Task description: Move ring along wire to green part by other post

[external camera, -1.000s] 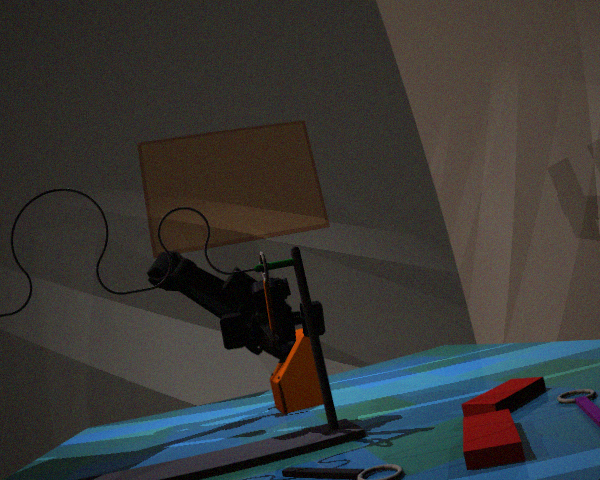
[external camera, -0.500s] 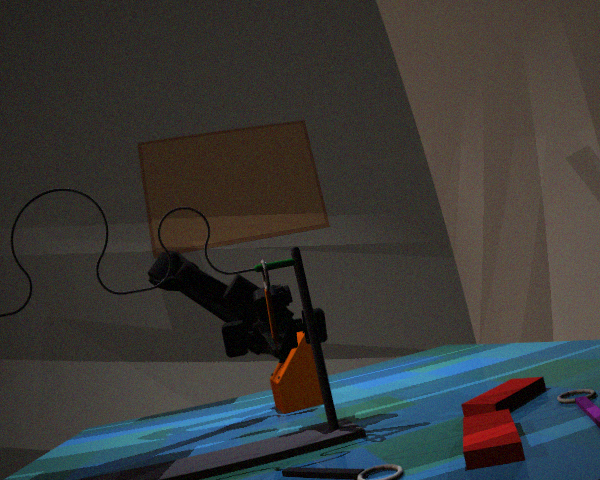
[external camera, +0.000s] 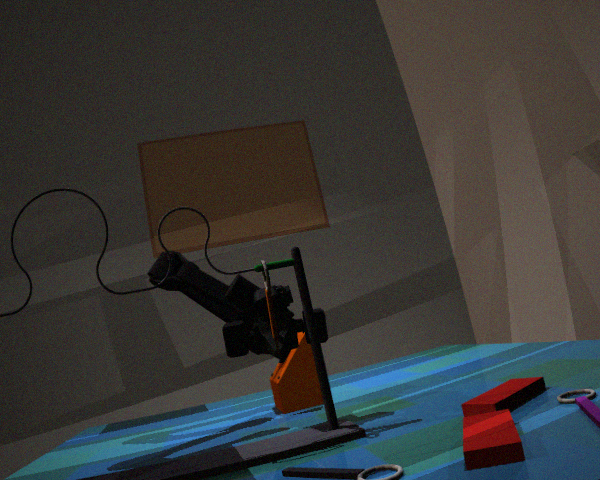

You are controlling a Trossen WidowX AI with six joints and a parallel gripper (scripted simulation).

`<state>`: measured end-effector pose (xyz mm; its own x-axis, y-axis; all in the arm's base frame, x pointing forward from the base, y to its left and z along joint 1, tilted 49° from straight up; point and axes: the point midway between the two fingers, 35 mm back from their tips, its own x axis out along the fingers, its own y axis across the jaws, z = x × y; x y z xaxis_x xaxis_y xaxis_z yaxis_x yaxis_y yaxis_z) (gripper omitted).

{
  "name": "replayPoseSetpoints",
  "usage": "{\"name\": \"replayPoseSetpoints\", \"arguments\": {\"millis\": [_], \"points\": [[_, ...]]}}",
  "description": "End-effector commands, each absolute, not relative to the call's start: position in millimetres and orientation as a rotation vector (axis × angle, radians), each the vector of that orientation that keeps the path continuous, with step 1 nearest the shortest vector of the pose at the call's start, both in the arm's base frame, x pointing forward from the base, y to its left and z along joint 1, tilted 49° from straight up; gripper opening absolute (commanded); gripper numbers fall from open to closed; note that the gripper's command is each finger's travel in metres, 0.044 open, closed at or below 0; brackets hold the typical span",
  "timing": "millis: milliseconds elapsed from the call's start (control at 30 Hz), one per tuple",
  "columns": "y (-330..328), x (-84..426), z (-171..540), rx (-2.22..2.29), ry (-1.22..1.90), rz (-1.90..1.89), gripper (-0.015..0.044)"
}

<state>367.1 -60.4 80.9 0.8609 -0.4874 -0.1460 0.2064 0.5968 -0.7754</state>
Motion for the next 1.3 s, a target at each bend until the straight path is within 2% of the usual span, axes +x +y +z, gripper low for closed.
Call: {"name": "replayPoseSetpoints", "arguments": {"millis": [0,233,633,1000,1267], "points": [[-59.8,366.8,79.6,-0.846,0.366,-0.406,-0.015],[-59.8,366.8,79.6,-0.846,0.366,-0.406,-0.015],[-59.0,365.3,81.2,-0.841,0.364,-0.412,0.016],[-36.7,326.7,86.3,-0.844,0.368,-0.405,0.016],[-35.4,323.8,86.5,-0.845,0.368,-0.405,0.016]]}}
